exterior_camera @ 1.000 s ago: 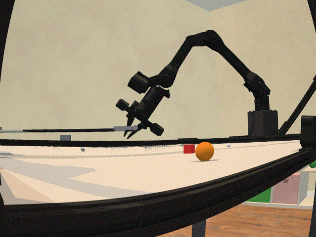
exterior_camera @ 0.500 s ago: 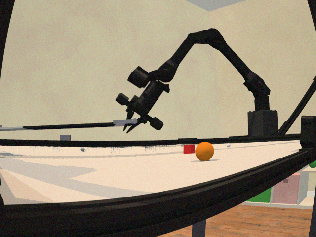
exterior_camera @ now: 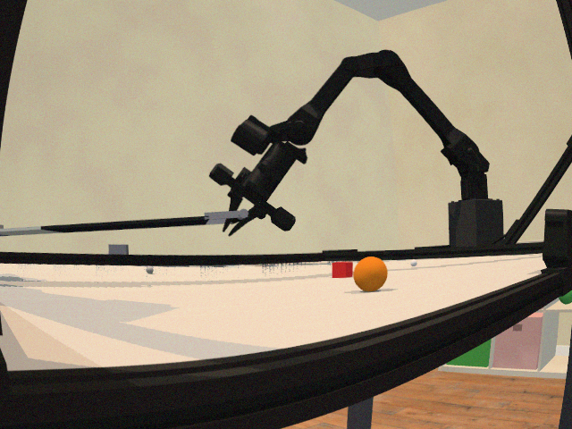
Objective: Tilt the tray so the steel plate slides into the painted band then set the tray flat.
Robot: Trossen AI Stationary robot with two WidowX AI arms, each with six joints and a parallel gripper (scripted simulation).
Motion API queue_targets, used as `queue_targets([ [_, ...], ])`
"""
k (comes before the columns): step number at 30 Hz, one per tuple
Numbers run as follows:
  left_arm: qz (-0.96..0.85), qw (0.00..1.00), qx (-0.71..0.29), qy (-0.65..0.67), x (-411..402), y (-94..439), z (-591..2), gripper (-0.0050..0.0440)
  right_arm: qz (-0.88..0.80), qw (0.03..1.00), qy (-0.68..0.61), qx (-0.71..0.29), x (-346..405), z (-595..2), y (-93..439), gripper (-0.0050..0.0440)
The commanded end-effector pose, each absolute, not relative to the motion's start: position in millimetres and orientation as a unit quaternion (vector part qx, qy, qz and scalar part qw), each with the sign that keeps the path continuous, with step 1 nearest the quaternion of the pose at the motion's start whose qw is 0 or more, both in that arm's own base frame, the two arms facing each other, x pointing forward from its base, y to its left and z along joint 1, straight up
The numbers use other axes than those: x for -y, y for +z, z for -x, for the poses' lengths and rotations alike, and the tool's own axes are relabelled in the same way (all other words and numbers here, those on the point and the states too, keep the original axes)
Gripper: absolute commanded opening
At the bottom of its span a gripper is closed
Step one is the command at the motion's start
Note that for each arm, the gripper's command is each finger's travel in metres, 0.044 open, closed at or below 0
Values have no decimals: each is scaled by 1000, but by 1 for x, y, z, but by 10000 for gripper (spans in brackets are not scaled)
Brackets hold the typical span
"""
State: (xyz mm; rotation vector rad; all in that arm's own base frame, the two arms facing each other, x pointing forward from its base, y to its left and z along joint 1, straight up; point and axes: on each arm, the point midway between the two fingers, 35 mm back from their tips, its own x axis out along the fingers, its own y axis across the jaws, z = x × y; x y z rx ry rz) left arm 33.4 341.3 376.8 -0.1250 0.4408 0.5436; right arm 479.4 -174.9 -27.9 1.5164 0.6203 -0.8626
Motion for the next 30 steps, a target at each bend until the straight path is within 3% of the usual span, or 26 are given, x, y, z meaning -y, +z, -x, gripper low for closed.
queue_targets([
  [1,61,938,-215,265,-341,377,-34,440,-655,601,-373,-267,176,-478,-16,0],
  [30,61,938,-215,265,-341,377,-34,440,-657,604,-368,-262,176,-479,4,0],
])
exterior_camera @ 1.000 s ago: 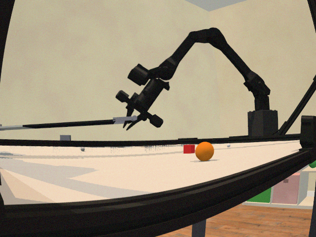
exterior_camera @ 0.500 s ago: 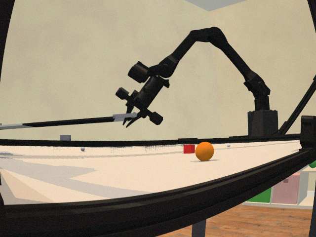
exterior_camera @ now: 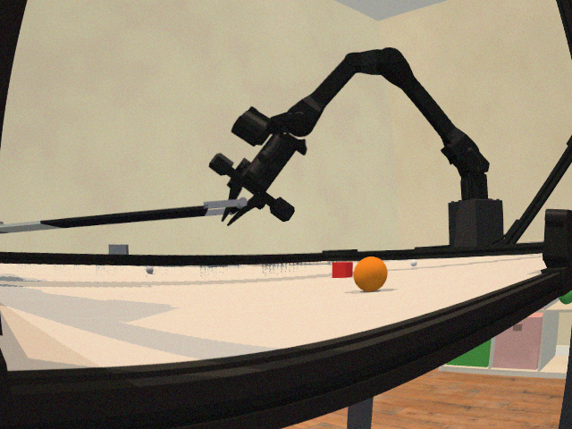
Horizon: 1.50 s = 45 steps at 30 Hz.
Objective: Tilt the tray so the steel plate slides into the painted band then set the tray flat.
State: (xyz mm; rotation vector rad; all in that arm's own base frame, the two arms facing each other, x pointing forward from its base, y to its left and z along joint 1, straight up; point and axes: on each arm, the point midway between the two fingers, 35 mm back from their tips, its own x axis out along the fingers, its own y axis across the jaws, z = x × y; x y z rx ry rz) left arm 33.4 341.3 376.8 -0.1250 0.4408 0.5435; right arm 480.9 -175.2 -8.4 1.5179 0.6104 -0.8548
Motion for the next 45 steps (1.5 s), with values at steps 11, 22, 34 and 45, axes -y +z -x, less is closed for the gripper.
queue_targets([
  [11,61,938,-215,265,-341,377,-34,440,-658,605,-366,-259,176,-480,12,0],
  [22,61,938,-215,265,-341,377,-34,440,-659,607,-363,-257,176,-481,19,0],
  [34,61,938,-215,265,-341,377,-34,440,-657,603,-369,-263,175,-477,-27,0],
  [45,61,938,-215,265,-341,377,-34,440,-652,598,-378,-273,175,-476,-63,0],
])
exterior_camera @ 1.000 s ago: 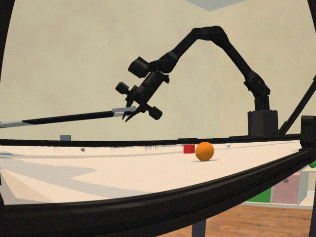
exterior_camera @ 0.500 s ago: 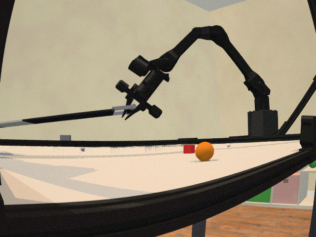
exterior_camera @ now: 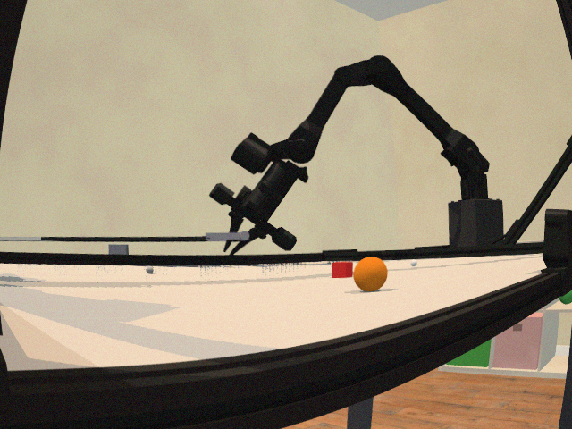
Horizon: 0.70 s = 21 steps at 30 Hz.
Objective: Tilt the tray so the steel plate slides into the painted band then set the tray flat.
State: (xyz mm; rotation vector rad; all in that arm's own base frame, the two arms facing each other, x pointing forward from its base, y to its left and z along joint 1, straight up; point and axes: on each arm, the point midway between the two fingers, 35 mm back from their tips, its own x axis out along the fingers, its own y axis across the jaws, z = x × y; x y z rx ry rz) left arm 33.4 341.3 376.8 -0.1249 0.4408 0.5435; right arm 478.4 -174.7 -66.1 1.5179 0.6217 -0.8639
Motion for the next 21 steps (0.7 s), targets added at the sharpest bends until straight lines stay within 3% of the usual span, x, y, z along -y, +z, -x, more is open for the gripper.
queue_targets([
  [1,61,938,-215,265,-341,377,-34,440,-652,598,-378,-273,175,-476,-61,0],
  [21,61,938,-215,265,-341,377,-34,440,-653,599,-376,-271,175,-476,-41,0],
])
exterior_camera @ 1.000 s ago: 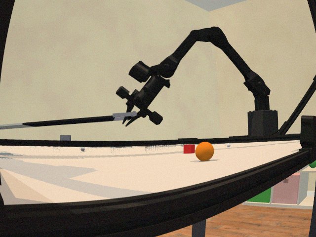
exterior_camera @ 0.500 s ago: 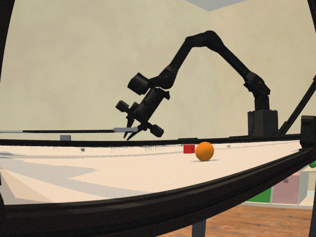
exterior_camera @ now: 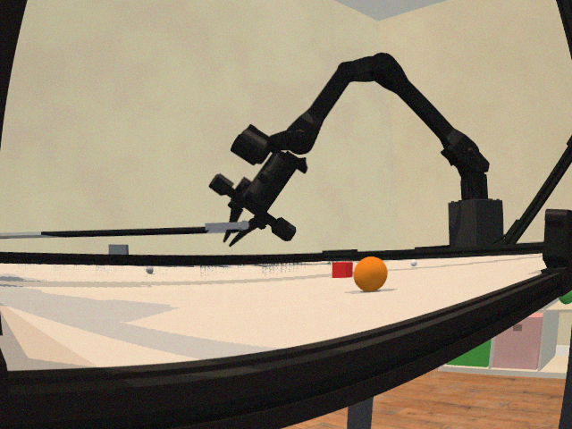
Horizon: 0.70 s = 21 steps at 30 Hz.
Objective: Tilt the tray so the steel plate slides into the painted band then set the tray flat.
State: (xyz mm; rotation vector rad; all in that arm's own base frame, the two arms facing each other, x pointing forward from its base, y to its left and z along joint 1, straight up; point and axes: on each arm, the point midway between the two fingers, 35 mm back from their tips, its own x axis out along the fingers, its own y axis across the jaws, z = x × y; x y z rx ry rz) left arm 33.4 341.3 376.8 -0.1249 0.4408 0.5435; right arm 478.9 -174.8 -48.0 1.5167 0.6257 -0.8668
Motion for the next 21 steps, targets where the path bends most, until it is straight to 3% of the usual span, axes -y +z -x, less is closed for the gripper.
queue_targets([
  [1,61,938,-215,265,-341,377,-34,440,-653,599,-376,-271,175,-476,-40,0],
  [21,61,938,-215,265,-341,377,-34,440,-654,600,-374,-269,176,-477,-26,0],
])
